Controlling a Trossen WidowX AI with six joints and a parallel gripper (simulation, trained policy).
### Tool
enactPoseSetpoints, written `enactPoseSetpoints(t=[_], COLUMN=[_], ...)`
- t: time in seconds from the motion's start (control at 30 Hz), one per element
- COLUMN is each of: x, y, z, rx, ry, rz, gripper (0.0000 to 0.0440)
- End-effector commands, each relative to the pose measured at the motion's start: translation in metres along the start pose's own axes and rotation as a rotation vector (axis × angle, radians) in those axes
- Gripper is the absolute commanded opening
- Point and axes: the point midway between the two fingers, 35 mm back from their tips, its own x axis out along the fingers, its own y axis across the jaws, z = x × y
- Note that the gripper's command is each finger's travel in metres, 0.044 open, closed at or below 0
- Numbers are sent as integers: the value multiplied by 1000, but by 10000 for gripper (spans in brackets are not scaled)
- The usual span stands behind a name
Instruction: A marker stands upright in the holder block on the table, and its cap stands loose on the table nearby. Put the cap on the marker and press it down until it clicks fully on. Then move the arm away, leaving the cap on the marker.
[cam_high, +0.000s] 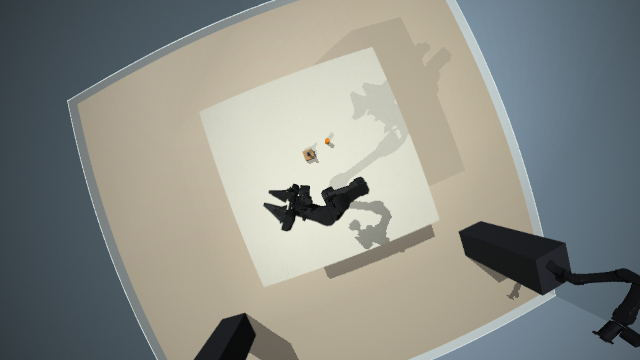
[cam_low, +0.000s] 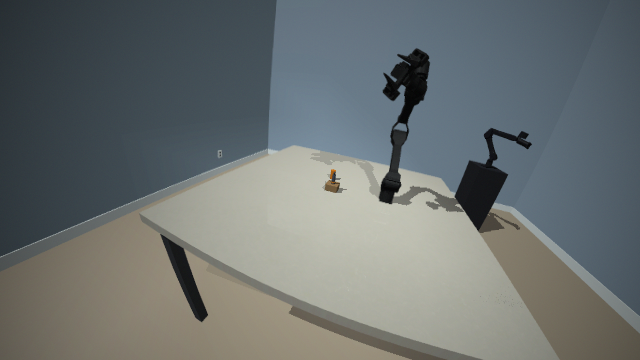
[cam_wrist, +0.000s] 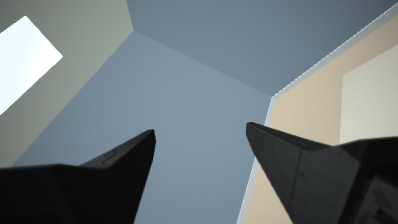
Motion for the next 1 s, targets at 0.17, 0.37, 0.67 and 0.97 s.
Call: enactPoseSetpoints(t=[0.17,0.37,0.67,0.97], x=[4,7,12,17], y=[-13,-23,-39,-55], z=[-9,-14,-22,-28], rx=[0,-1,1,7], ry=[33,50,73,92], rz=[-54,-93,-157,-226], gripper=[330,331,332,334])
